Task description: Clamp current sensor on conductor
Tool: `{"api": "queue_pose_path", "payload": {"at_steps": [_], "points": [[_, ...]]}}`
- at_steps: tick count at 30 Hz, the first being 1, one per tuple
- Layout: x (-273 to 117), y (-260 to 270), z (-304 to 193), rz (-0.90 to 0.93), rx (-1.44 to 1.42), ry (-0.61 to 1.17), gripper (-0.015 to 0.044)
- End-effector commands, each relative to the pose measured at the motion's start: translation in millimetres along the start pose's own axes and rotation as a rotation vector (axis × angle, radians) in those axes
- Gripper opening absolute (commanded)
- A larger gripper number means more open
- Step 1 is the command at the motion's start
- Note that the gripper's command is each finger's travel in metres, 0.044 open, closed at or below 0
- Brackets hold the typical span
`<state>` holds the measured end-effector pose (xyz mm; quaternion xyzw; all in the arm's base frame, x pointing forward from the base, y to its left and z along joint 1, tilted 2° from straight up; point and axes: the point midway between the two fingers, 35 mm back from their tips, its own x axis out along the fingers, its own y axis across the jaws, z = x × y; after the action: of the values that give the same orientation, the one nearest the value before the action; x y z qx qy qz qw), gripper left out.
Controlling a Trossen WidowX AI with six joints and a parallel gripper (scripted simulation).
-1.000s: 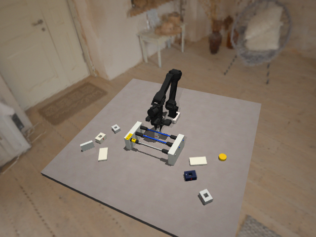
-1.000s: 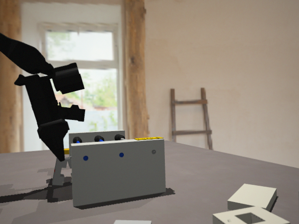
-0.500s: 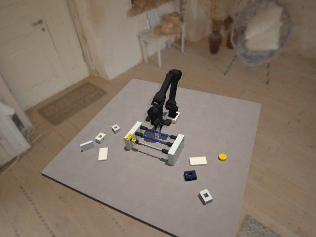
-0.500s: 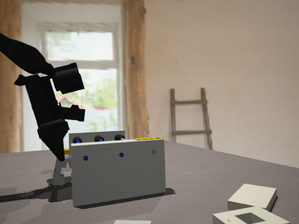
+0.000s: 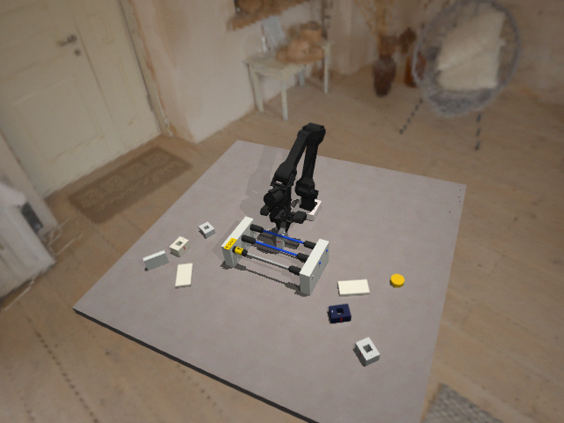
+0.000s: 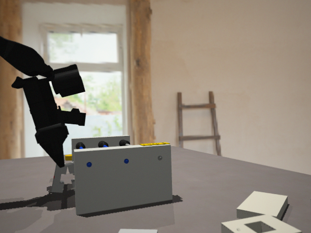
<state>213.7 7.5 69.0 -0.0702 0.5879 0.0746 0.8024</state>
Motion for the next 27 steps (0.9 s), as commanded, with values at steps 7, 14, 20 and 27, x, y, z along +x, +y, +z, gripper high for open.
{"api": "queue_pose_path", "payload": {"at_steps": [7, 14, 20, 27], "points": [[-8.1, 2.9, -29.6, 0.001, -0.001, 0.0, 0.0], [-6.4, 3.1, -32.3, 0.001, -0.001, 0.0, 0.0], [-7.2, 2.5, -31.4, -0.002, 0.004, 0.001, 0.0105], [-7.2, 2.5, -31.4, -0.002, 0.004, 0.001, 0.0282]]}}
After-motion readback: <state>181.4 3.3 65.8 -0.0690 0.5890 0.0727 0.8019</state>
